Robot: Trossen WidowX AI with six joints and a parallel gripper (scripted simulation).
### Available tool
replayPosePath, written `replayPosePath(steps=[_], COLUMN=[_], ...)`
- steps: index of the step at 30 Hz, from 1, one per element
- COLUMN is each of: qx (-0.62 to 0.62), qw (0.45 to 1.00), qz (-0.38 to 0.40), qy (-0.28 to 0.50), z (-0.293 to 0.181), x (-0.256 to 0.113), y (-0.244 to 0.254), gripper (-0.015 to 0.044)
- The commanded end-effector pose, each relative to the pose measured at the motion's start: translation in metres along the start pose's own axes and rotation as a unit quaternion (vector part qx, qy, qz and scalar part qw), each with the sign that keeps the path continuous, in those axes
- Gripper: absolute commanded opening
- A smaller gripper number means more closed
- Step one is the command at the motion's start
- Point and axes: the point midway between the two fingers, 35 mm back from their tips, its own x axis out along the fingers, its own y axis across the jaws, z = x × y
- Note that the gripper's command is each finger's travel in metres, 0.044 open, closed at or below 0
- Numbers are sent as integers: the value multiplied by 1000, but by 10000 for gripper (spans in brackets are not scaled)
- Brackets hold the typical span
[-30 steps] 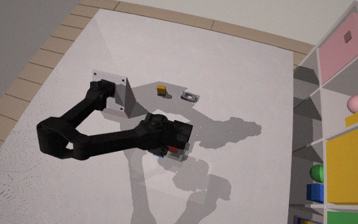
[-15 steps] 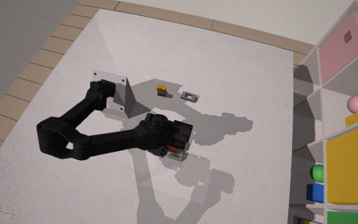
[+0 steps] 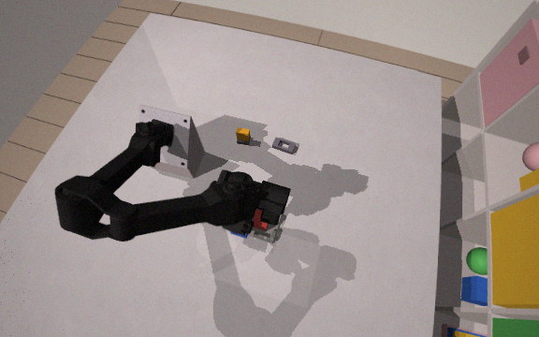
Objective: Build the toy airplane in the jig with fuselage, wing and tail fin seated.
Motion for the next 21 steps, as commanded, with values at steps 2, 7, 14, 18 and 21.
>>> replayPosePath(steps=[2, 7, 14, 18, 21], qx=[0, -2, -2, -118, -258], qw=[1000, 1000, 1000, 993, 966], qz=[0, -1, -1, -1, -1], qy=[1, 1, -1, -1, -1], z=[-1, -2, -2, -2, -2], x=[-9, -76, -85, -85, -84], y=[1, 2, 3, 3, 4], gripper=[440, 440, 440, 440, 440])
